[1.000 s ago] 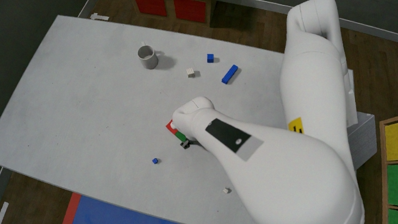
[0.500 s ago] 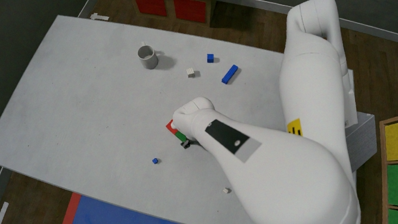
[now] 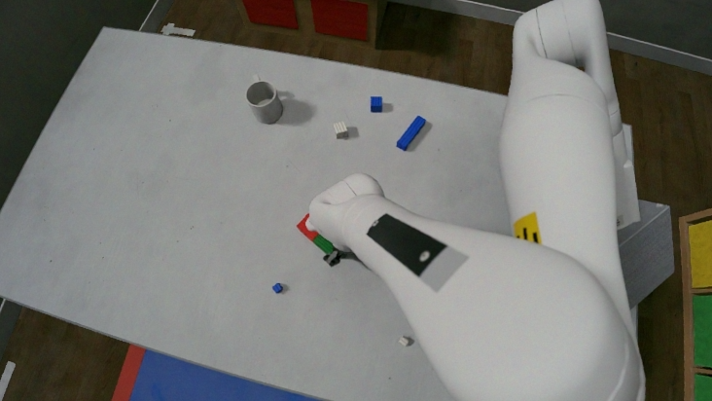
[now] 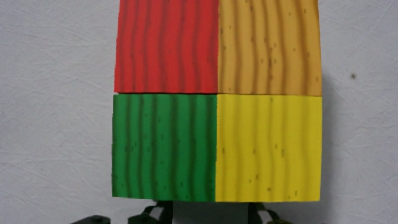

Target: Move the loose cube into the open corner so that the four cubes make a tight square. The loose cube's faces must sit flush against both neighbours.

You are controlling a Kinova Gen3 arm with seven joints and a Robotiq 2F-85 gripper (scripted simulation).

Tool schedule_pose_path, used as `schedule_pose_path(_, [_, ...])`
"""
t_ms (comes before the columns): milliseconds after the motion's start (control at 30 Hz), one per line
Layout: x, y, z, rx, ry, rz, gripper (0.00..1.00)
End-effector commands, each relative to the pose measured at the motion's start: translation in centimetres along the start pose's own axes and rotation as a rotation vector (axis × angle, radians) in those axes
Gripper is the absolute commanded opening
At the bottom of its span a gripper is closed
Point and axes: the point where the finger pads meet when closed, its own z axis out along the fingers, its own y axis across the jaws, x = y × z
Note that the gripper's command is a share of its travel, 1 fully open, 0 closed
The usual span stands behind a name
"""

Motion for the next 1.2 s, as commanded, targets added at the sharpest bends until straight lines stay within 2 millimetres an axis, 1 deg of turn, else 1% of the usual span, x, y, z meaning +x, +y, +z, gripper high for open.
schedule_pose_path(0, [-0.11,-0.13,0.13,0.003,-0.003,-0.005,0.54])
schedule_pose_path(1167, [0.28,0.06,0.13,0.003,-0.003,-0.017,0.54])
